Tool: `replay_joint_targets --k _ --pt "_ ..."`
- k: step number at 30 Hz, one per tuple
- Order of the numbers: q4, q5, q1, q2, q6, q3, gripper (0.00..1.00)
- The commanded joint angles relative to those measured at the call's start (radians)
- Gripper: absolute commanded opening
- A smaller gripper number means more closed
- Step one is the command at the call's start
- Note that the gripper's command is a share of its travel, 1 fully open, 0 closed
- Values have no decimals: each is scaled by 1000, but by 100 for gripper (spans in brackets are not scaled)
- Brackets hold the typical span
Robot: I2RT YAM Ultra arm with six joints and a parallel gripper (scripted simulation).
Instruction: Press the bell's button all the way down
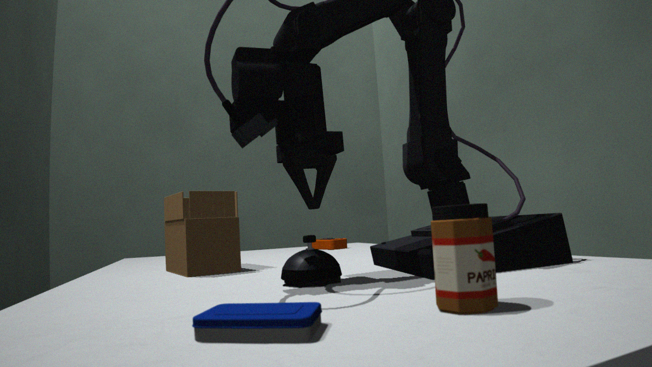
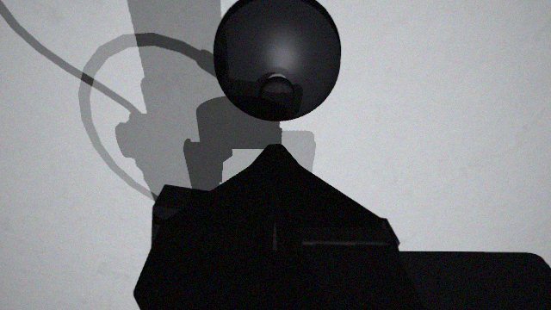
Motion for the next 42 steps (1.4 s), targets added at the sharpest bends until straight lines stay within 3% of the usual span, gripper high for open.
replay_joint_targets --k 1,5,6,8,19,42 --pt "58 2 -6 13 -9 -17 0" --pt "74 1 -4 19 -9 -27 0" --pt "81 2 -5 14 -9 11 0" --pt "96 1 -7 27 -10 -42 0" --pt "151 0 -8 45 -11 -62 0" --pt "162 0 -10 44 -11 -66 0"
